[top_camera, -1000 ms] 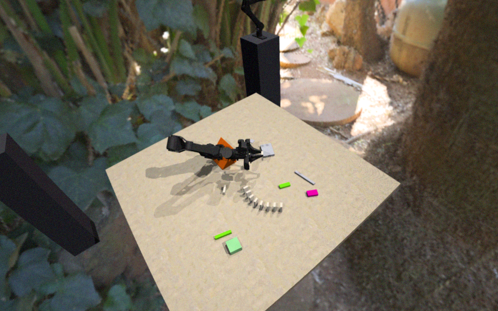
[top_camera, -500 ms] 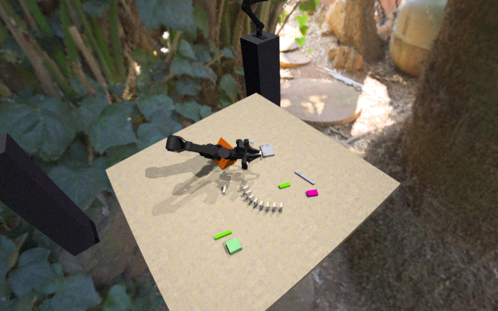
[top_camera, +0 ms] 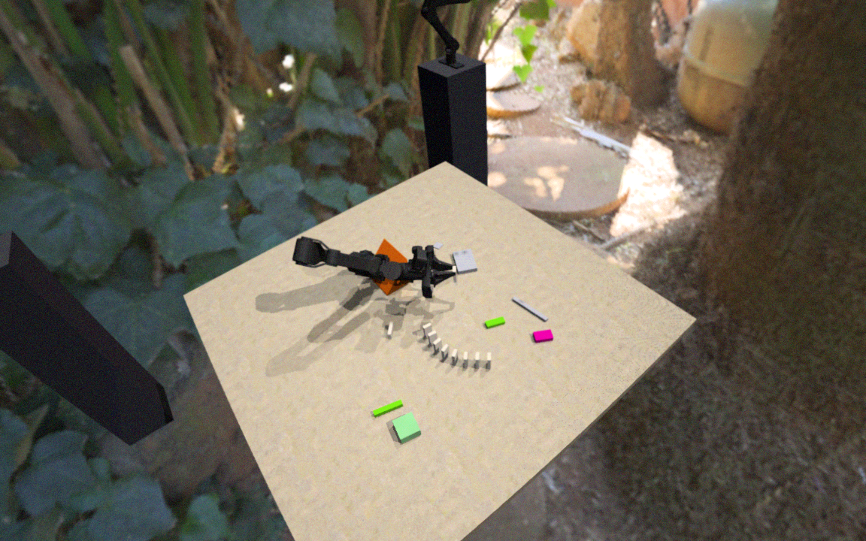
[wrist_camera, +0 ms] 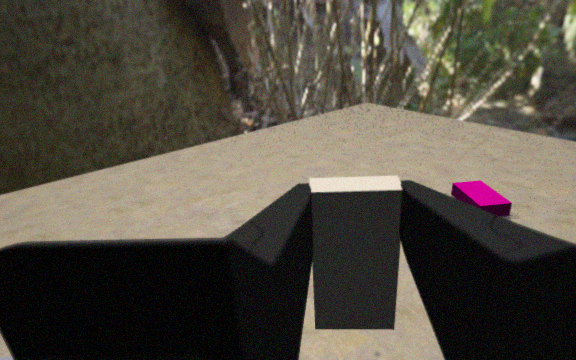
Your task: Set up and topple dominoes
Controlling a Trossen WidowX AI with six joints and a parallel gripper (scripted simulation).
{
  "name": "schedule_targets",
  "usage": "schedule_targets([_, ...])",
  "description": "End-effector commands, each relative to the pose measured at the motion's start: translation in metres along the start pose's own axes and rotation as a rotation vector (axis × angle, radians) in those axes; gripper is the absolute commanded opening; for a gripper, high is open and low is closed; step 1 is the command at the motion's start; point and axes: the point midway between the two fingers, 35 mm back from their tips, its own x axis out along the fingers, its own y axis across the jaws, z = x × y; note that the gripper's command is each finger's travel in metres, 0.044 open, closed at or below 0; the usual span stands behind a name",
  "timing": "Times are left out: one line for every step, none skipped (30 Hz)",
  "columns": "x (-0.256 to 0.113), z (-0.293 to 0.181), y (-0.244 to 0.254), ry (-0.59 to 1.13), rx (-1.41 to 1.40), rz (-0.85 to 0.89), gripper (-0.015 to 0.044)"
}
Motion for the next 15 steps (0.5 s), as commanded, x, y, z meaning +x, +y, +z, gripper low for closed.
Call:
schedule_targets([0.002,-0.009,-0.001,0.002,-0.007,0.007,0.0107])
schedule_targets([0.003,-0.012,-0.001,0.002,-0.008,0.008,0.0107])
schedule_targets([0.003,-0.014,-0.001,0.003,-0.009,0.009,0.0107])
schedule_targets([0.004,-0.016,-0.002,0.003,-0.010,0.010,0.0107])
schedule_targets([0.004,-0.018,-0.002,0.003,-0.011,0.011,0.0107])
schedule_targets([0.004,-0.021,-0.002,0.004,-0.011,0.011,0.0107])
schedule_targets([0.005,-0.023,-0.002,0.004,-0.012,0.012,0.0107])
schedule_targets([0.005,-0.025,-0.003,0.004,-0.013,0.013,0.0107])
schedule_targets([0.005,-0.027,-0.003,0.004,-0.014,0.013,0.0107])
schedule_targets([0.006,-0.029,-0.003,0.004,-0.015,0.014,0.0107])
schedule_targets([0.006,-0.032,-0.003,0.004,-0.016,0.015,0.0107])
schedule_targets([0.006,-0.034,-0.003,0.004,-0.016,0.015,0.0107])
schedule_targets([0.006,-0.036,-0.003,0.004,-0.017,0.016,0.0107])
schedule_targets([0.006,-0.038,-0.003,0.004,-0.018,0.016,0.0107])
schedule_targets([0.006,-0.040,-0.003,0.004,-0.019,0.017,0.0107])
